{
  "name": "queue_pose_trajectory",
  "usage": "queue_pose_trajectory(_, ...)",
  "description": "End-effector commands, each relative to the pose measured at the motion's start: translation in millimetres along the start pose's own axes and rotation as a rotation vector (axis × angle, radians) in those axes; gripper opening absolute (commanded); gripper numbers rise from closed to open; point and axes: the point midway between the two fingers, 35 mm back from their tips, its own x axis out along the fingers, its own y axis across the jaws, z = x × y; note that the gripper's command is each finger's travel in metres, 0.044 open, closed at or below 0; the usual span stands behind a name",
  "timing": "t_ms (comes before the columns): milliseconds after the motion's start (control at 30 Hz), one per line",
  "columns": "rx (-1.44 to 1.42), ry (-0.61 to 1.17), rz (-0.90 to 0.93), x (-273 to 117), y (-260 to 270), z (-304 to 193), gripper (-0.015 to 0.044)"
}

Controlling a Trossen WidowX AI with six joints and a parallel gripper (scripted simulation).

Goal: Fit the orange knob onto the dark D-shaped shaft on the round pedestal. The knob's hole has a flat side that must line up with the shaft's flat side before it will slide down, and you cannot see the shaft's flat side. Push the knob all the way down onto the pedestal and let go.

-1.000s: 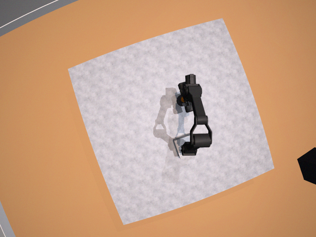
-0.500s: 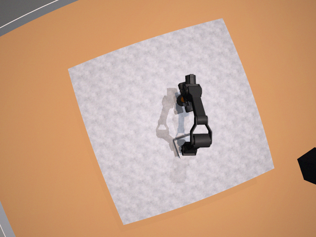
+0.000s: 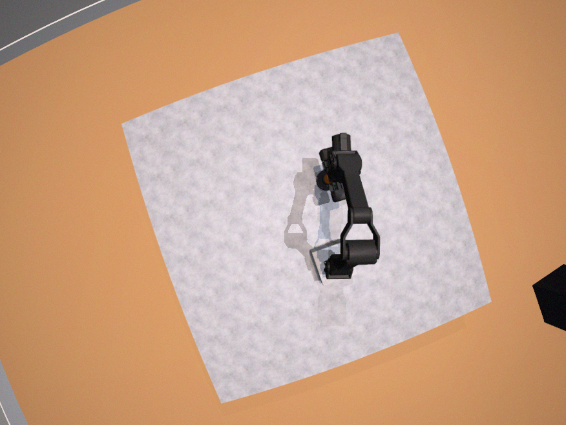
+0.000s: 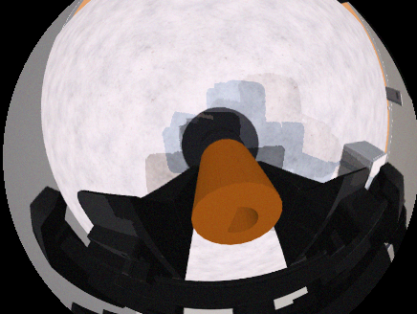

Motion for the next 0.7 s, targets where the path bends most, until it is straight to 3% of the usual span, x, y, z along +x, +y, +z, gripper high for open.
queue_pose_trajectory(0,0.050,0.000,0.006,-3.8,1.1,0.0,0.0000)
queue_pose_trajectory(167,0.206,0.000,0.006,-4.2,3.5,0.6,0.0000)
queue_pose_trajectory(667,0.206,0.000,0.006,1.1,0.2,-0.1,0.0000)
